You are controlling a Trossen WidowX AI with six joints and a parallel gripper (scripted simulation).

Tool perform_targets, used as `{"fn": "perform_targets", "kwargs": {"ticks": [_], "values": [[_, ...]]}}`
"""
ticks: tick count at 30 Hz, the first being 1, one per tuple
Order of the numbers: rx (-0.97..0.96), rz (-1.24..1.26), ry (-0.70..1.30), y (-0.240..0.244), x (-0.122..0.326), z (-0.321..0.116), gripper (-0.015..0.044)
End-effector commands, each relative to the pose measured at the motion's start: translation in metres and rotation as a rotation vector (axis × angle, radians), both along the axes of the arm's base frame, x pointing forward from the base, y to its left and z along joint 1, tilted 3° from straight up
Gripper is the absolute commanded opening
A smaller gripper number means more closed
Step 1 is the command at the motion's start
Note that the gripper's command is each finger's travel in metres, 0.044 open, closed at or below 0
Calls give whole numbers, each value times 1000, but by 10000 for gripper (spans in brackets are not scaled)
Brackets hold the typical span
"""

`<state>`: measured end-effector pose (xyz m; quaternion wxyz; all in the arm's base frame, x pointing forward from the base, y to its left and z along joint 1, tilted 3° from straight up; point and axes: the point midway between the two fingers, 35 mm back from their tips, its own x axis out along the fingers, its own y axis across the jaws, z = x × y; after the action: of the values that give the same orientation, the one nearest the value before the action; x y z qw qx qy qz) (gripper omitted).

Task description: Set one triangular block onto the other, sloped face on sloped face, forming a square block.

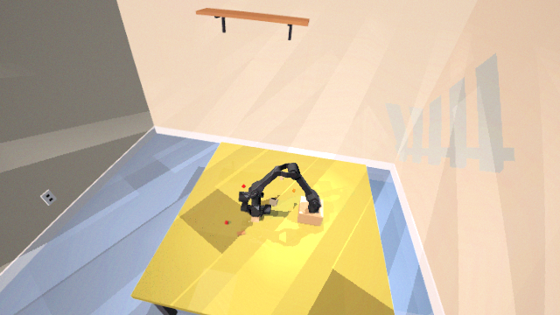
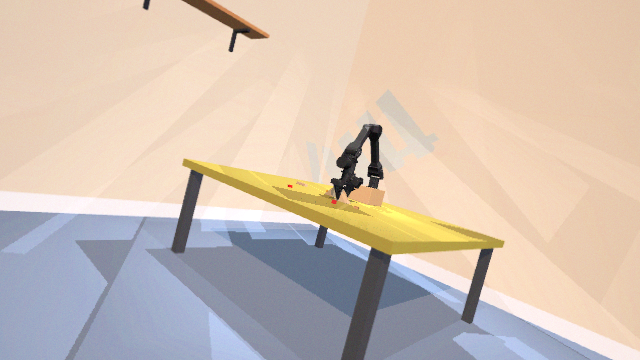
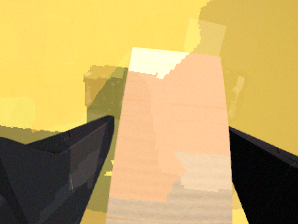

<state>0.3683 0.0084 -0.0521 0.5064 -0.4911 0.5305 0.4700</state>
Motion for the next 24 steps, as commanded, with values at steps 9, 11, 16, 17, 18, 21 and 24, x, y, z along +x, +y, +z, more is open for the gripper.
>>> {"fn": "perform_targets", "kwargs": {"ticks": [9, 11, 16, 17, 18, 21, 24], "values": [[0, 0, 0, 0, 0, 3, 440], [0, 0, 0, 1, 1, 19, 440], [0, 0, 0, 3, 0, 60, 440], [0, 0, 0, 3, 0, 60, 440], [0, 0, 0, 3, 0, 60, 440], [1, 3, -14, 2, 3, 57, 440], [1, 3, -19, 3, 4, 59, 440]]}}
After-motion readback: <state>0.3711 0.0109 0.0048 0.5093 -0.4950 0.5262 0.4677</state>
